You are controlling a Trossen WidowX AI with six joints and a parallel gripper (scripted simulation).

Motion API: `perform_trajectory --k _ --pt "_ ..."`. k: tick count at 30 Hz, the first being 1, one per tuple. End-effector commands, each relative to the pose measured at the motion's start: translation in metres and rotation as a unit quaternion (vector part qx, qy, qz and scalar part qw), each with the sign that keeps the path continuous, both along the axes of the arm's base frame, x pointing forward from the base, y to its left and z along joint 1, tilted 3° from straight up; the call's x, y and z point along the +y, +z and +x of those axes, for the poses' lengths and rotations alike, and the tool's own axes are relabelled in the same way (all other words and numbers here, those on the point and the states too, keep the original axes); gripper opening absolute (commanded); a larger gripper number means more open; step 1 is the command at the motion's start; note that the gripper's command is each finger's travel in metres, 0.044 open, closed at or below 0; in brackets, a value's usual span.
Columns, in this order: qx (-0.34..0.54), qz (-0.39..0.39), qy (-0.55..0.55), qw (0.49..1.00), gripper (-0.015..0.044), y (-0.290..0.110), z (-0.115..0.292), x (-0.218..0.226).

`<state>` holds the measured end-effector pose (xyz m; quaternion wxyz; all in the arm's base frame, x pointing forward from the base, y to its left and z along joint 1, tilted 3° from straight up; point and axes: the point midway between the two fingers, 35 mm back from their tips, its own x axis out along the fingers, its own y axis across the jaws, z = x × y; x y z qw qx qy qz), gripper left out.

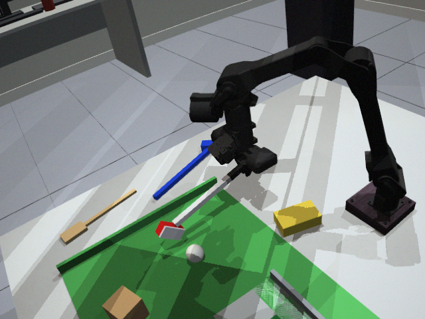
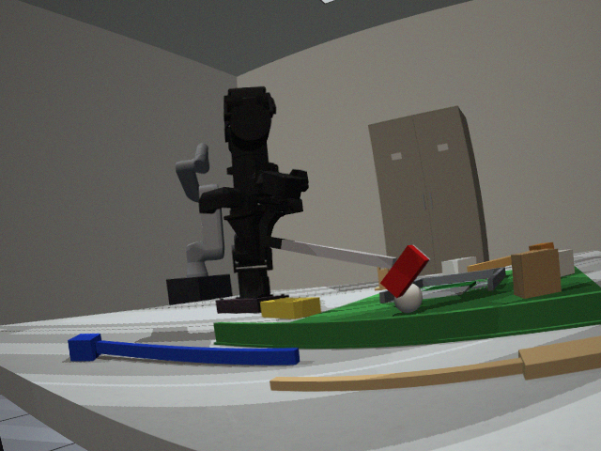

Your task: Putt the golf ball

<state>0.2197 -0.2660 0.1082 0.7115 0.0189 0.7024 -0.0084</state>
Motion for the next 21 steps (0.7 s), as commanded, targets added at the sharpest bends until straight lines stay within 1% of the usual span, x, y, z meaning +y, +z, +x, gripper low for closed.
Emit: perform_trajectory --k 1,16,21 --pt "0.0 0.0 -0.003 1.0 0.0 -0.005 0.0 0.0" --pt "0.0 0.0 -0.003 1.0 0.0 -0.029 0.0 0.001" --pt "0.0 0.0 0.0 1.0 0.0 -0.027 0.0 0.0"
